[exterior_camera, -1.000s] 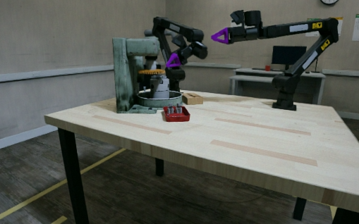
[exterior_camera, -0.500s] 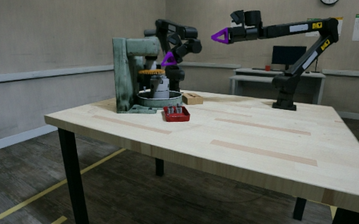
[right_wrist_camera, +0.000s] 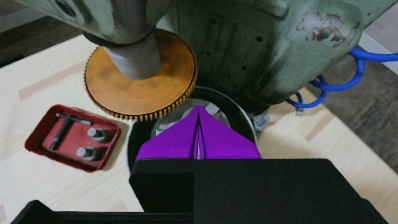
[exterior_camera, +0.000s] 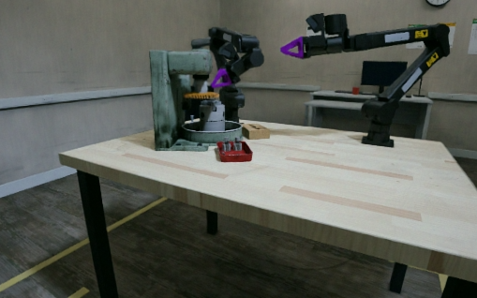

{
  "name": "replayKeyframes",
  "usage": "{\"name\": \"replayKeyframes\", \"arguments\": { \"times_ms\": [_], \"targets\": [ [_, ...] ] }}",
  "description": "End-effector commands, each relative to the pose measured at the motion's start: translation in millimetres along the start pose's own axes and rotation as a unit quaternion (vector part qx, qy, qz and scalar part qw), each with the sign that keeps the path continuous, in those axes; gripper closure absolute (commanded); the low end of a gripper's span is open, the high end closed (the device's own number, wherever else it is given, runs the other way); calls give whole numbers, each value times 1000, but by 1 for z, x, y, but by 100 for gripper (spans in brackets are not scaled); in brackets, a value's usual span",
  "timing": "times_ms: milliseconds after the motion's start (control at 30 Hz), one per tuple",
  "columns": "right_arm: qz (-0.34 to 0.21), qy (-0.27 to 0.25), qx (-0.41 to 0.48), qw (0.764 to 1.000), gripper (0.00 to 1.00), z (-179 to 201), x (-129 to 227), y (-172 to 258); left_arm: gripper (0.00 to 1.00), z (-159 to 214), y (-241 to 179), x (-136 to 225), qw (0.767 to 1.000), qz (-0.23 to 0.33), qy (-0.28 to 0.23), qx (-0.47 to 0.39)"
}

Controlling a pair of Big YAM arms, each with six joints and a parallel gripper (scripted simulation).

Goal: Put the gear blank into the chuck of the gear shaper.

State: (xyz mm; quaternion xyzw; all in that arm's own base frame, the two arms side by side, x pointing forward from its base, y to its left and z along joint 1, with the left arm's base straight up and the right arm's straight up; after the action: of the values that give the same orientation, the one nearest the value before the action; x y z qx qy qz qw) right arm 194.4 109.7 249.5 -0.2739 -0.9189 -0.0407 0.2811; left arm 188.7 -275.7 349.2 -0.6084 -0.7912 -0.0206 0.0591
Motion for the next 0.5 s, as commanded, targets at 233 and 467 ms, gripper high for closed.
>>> {"name": "replayKeyframes", "arguments": {
  "times_ms": [233,467],
  "targets": [
    [3,0,12,1000,100,15,-13,2,0,-21,0,1,1000,-2,-27,-10],
    [4,1,16,1000,100,25,-19,1,0,-21,0,1,1000,-2,-27,-10]
  ]
}}
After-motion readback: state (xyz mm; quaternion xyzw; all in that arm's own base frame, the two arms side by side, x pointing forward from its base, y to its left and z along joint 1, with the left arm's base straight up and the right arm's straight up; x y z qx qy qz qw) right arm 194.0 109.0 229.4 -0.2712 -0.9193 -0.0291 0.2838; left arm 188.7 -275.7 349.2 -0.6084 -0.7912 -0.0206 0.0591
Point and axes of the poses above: on each arm, the point where the finger pads meet when closed, its own x axis back along the fingers, its own y axis across the jaws, z = x × y, the point moved 7 cm from there along x, back along the fingers, and after that the axes turned 2 degrees about x, right-handed, at the moved point
